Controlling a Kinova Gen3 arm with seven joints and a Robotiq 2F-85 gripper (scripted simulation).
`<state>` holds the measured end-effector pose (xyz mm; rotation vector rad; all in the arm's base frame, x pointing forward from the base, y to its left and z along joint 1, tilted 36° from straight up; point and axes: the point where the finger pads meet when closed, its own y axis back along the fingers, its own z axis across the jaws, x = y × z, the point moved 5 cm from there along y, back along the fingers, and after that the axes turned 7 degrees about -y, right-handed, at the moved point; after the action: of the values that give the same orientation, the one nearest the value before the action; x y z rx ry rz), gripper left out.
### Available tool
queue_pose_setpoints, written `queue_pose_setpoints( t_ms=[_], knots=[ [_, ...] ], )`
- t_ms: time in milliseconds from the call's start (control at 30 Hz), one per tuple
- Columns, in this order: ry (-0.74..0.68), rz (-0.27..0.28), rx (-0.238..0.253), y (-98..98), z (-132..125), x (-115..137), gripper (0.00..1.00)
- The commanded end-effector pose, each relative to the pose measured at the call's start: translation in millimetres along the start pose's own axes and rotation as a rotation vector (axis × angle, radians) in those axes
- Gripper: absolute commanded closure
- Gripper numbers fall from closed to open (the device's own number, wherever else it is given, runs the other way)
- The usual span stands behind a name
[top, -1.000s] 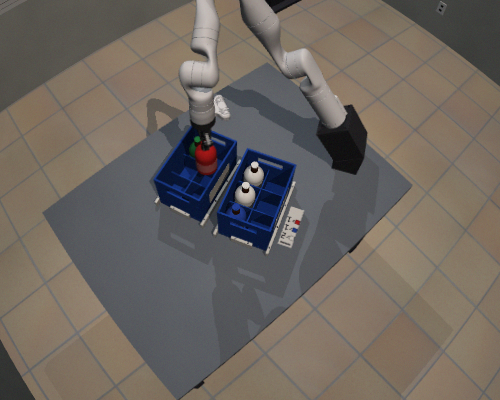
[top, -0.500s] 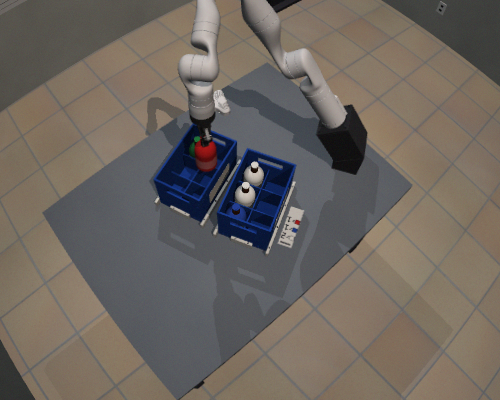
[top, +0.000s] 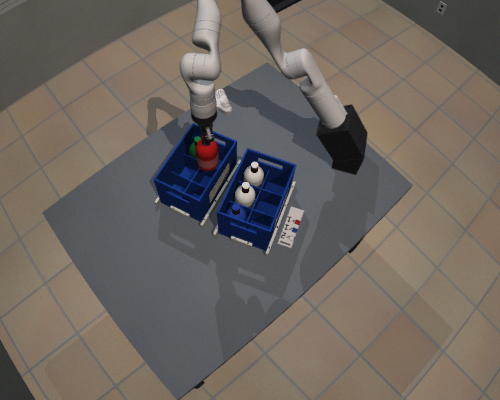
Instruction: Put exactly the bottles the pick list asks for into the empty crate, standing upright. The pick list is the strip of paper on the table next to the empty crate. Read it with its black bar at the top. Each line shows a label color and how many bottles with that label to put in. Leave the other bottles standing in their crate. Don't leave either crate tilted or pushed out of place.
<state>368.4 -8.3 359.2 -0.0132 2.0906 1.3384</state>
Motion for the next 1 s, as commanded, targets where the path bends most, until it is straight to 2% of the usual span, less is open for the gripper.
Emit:
queue_pose_setpoints(
  t_ms=[0,967],
  knots=[
    [0.0,-0.001,-0.001,0.5,1.7,4.5,0.9],
    [0.0,-0.001,-0.001,0.4,16.7,54.3,0.9]
  ],
)
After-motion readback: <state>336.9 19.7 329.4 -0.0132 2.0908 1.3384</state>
